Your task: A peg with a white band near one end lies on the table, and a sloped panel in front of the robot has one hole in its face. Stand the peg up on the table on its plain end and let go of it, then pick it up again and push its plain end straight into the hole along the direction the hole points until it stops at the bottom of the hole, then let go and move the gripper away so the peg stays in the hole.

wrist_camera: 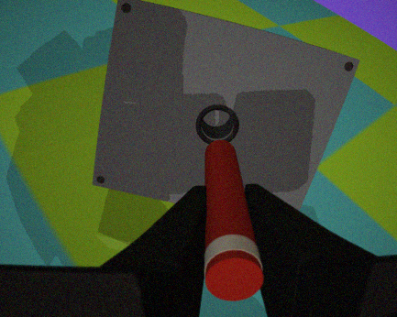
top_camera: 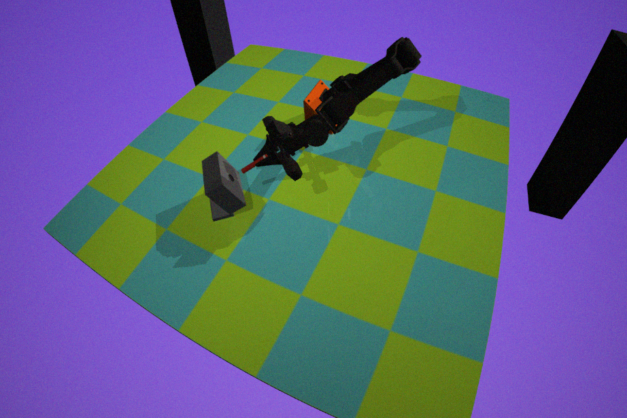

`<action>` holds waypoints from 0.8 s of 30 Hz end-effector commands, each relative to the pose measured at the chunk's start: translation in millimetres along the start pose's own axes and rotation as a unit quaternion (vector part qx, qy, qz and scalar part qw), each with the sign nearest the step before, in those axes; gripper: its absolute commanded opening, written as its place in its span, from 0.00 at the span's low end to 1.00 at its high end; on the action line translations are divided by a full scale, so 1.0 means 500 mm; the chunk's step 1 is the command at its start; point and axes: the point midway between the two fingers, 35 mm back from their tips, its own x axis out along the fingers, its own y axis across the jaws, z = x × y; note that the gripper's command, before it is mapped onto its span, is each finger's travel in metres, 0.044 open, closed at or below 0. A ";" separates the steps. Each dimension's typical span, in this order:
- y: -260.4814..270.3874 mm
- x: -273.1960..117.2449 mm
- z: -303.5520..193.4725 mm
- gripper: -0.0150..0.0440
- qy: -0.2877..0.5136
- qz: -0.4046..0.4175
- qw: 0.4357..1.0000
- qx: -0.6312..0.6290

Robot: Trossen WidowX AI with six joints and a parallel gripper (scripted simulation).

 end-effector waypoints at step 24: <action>0.000 0.060 0.001 0.25 -0.012 0.000 1.000 0.000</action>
